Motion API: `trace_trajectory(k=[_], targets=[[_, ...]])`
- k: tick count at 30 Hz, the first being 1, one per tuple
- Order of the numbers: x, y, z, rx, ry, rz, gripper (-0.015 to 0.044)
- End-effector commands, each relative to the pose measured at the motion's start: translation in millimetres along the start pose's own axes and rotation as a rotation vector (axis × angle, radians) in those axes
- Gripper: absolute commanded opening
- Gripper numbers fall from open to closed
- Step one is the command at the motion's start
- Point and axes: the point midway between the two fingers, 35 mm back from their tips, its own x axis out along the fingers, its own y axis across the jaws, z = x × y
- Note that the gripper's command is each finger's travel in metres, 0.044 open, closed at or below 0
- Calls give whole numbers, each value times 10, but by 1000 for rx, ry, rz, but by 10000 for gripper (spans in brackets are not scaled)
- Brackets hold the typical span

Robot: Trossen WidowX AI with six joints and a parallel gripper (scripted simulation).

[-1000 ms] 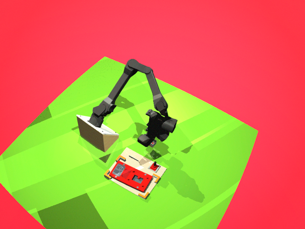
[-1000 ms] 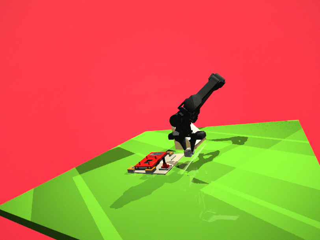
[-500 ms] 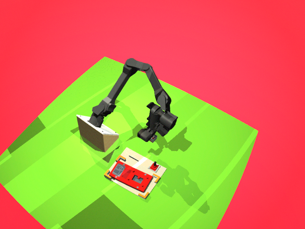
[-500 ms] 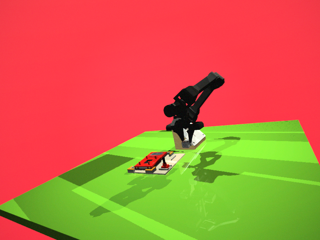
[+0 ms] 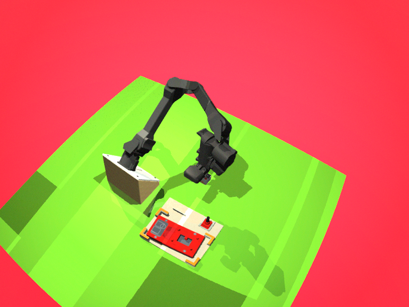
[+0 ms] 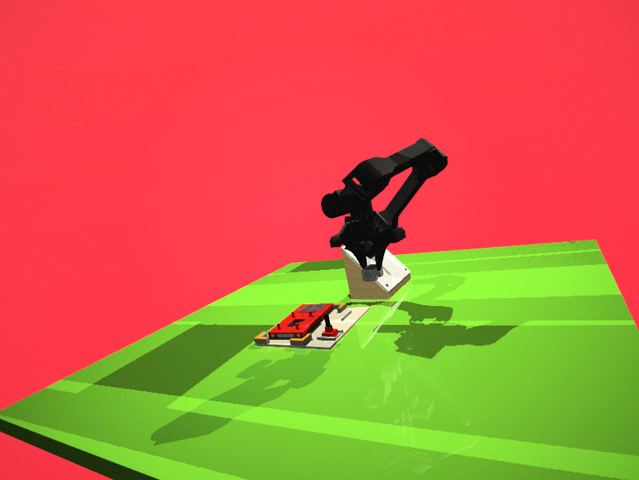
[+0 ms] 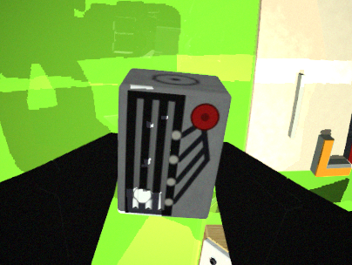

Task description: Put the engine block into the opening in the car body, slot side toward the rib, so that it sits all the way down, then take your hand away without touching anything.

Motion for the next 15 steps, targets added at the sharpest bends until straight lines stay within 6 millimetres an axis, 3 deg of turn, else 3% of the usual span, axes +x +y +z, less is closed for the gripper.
trace_trajectory(k=[1,15], targets=[[-8,-50,59,-10,-4,2,0],[81,-382,302,-39,-6,-2,0]])
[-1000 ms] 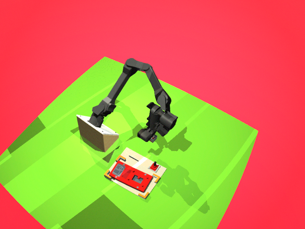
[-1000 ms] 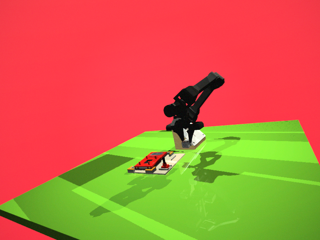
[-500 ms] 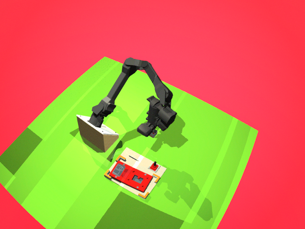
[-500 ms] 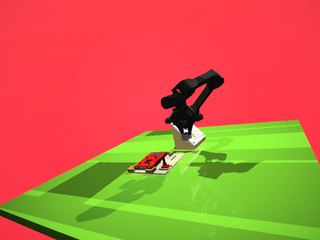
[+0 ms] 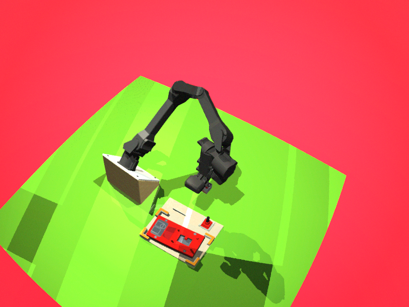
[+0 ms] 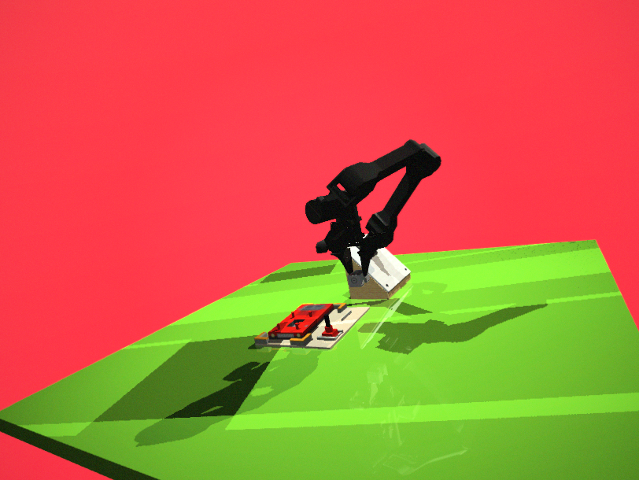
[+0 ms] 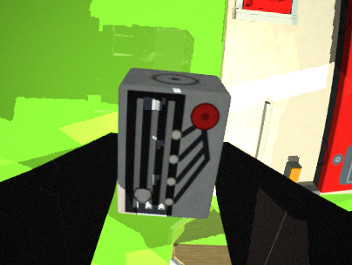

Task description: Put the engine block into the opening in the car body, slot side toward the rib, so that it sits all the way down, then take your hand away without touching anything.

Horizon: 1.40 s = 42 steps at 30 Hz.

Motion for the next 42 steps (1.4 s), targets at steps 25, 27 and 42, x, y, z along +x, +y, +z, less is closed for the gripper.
trace_trajectory(k=[25,27,42], targets=[[228,-783,359,-59,-1,-10,0],[247,-841,376,-63,-2,-10,0],[407,-1283,464,-95,-2,-10,0]])
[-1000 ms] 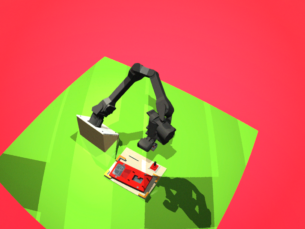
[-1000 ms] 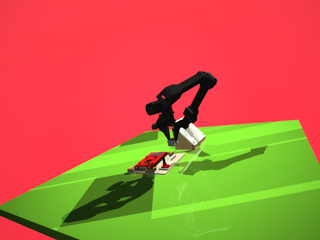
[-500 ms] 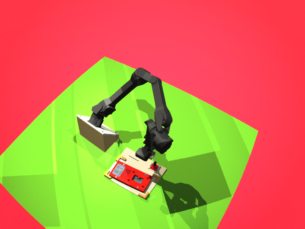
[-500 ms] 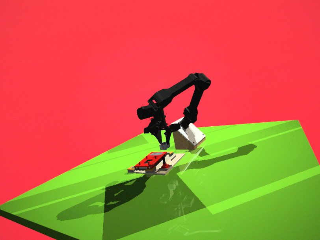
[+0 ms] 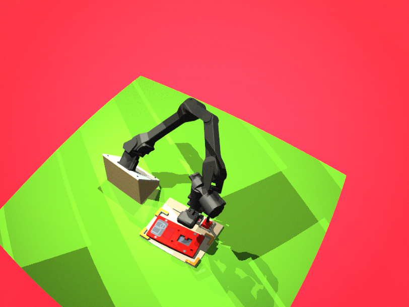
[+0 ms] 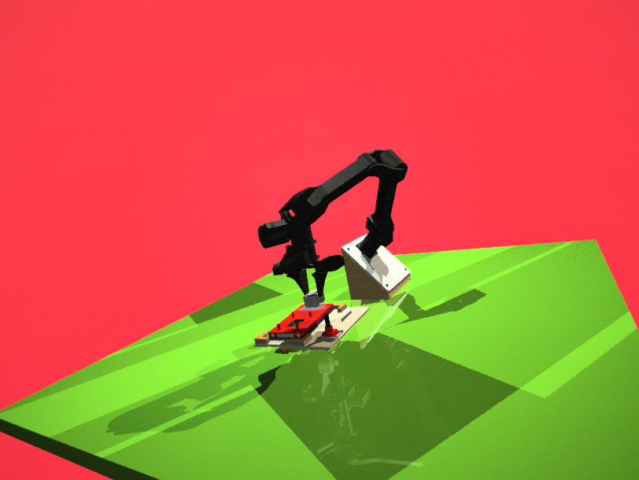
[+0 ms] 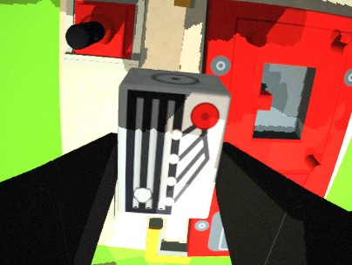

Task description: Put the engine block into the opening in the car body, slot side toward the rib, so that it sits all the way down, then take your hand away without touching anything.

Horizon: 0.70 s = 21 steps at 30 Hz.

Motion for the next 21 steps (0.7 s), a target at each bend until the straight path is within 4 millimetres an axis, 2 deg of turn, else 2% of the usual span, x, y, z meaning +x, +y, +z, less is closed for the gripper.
trace_trajectory(k=[1,21], targets=[[50,-151,11,-9,1,-4,0],[302,-735,-5,-51,1,-1,0]])
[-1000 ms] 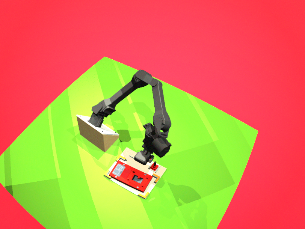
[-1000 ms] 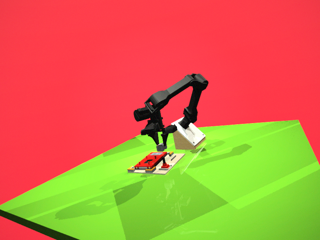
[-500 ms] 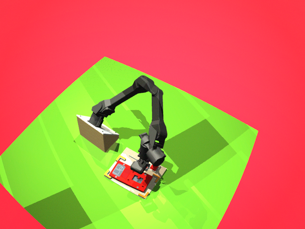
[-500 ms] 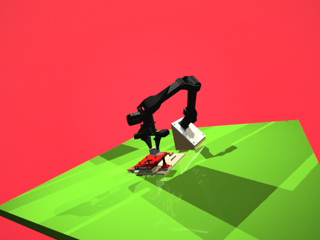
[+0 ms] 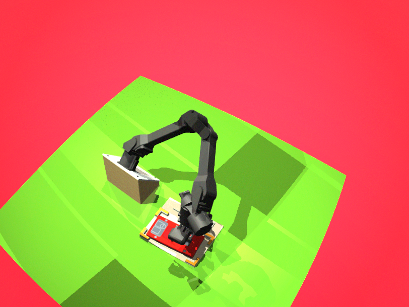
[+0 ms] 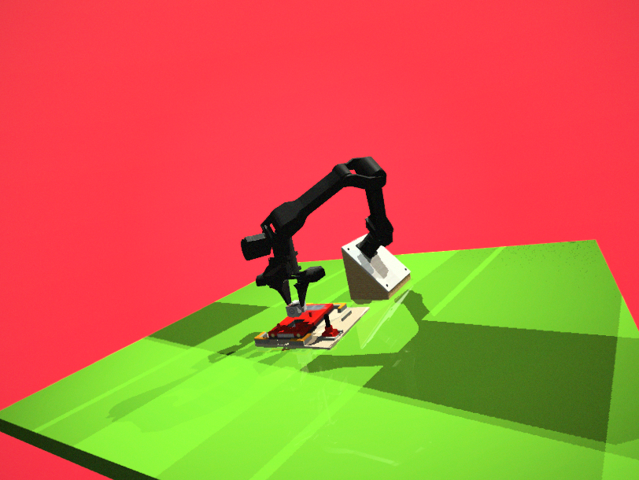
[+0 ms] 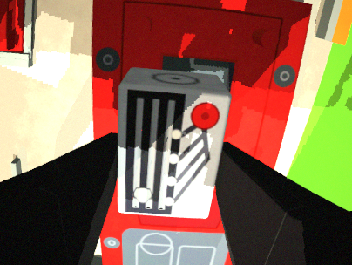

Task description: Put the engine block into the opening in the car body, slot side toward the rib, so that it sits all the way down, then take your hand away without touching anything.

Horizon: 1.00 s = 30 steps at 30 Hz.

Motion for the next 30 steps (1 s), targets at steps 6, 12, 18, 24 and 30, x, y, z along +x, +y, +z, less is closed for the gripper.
trace_trajectory(k=[6,12,18,24,30], targets=[[51,-118,-4,-17,1,-3,79],[56,-120,-9,-20,1,-3,160],[56,-120,-9,-16,1,-3,160],[56,-120,-9,-16,1,-3,160],[62,-134,-18,2,1,-3,160]])
